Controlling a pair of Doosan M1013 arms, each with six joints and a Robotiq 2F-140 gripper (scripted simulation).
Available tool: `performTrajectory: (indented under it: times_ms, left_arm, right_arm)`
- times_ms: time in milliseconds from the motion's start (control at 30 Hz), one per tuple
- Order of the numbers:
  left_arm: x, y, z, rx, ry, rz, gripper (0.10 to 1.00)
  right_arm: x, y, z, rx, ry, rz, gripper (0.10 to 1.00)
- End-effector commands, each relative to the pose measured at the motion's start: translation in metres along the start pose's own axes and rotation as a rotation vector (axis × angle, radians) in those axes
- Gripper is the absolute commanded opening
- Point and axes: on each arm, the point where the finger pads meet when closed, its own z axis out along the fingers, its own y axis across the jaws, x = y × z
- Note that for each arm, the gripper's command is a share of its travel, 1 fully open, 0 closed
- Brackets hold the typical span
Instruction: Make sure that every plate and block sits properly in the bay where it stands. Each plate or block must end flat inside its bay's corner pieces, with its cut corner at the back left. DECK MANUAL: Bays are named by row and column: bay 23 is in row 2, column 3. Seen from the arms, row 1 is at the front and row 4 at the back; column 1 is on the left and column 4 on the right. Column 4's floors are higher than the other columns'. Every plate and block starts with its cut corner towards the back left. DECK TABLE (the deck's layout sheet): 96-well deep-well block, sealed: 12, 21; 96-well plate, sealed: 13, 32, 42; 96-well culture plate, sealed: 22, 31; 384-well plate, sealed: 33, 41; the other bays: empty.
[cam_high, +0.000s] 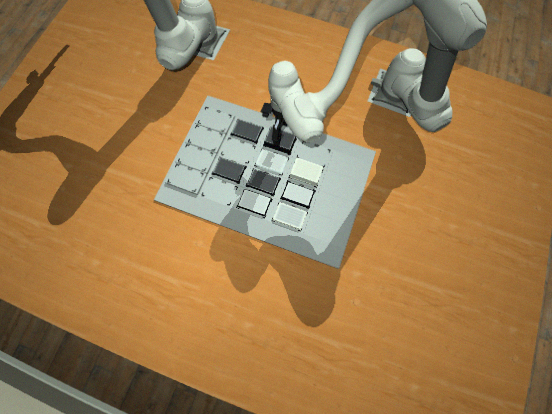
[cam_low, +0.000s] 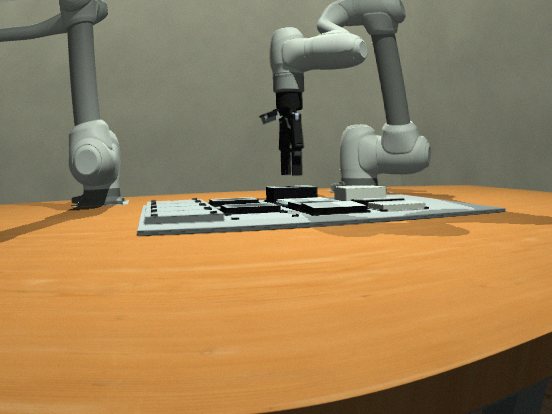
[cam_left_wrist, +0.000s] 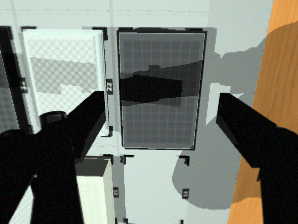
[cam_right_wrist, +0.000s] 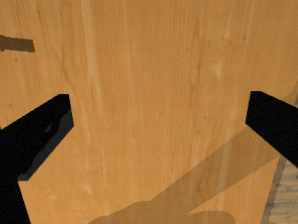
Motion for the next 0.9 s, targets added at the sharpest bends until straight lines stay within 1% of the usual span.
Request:
performTrajectory:
  times_ms: [0,300,733,800,867]
  left_arm:
    - [0.0,0.0,-0.002,0.001,0.001,0.0,0.698]
    - [0.0,0.0,-0.001,0.001,0.001,0.0,0.698]
    - [0.053,0.0,-0.002,0.001,0.001,0.002,0.698]
    - [0.053,0.0,-0.002,0.001,0.001,0.002,0.698]
    - [0.061,0.0,-0.002,0.001,0.001,0.002,0.698]
  right_arm:
    - [0.0,0.0,-0.001,0.0,0.001,0.0,1.0]
    - [0.0,0.0,-0.001,0.0,0.001,0.0,1.0]
    - [0.0,0.0,-0.001,0.0,0.001,0.0,1.0]
    - [0.0,0.0,-0.001,0.0,0.001,0.0,1.0]
    - [0.0,0.0,-0.001,0.0,0.001,0.0,1.0]
